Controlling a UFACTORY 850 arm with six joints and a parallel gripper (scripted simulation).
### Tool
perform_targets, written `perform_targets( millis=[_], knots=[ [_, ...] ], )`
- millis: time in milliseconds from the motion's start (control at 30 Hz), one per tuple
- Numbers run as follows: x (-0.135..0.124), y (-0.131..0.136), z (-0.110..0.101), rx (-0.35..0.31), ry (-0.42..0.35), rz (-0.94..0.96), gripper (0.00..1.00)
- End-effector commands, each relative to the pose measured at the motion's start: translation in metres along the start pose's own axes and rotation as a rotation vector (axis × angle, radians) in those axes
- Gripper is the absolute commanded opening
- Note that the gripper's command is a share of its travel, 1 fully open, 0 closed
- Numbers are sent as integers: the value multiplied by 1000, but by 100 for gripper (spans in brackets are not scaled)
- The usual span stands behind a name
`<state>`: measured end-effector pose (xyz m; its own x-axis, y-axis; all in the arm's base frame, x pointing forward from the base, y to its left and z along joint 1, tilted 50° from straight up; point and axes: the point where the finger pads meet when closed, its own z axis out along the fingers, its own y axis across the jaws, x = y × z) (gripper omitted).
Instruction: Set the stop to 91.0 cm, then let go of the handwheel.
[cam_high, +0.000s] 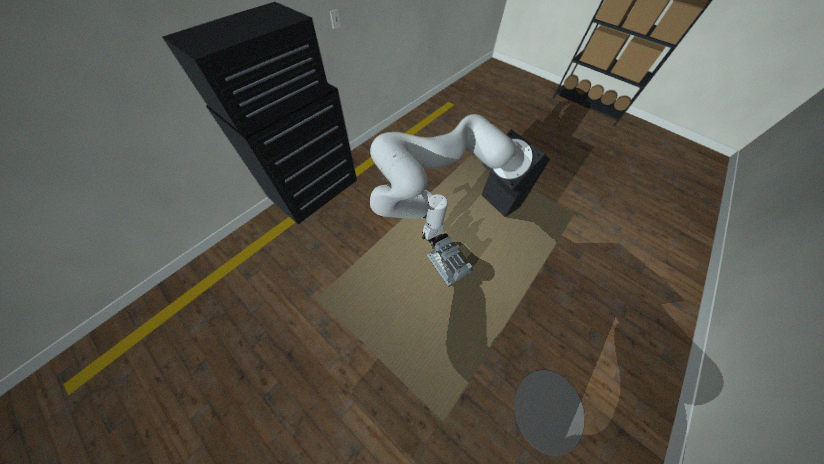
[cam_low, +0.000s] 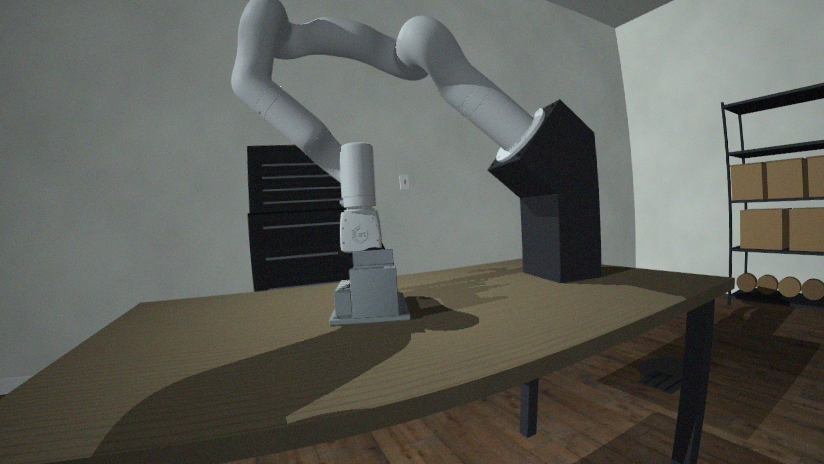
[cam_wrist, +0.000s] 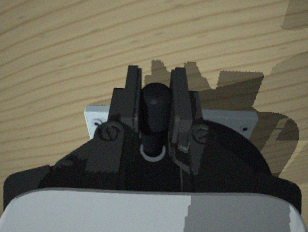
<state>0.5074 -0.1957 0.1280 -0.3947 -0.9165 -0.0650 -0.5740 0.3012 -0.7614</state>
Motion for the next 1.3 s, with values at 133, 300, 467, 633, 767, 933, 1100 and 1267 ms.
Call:
perform_targets(
  millis=[133,300,467,633,767,933,1100,1267],
  knots=[
    [0,-5,-18,0,0,0,6],
    [0,-3,-25,0,0,0,6],
    [0,2,-37,0,0,0,6],
    [0,12,-46,0,0,0,6],
    [0,22,-50,0,0,0,6],
    [0,28,-51,0,0,0,6],
    [0,38,-50,0,0,0,6],
    [0,46,-46,0,0,0,6]
  ],
)
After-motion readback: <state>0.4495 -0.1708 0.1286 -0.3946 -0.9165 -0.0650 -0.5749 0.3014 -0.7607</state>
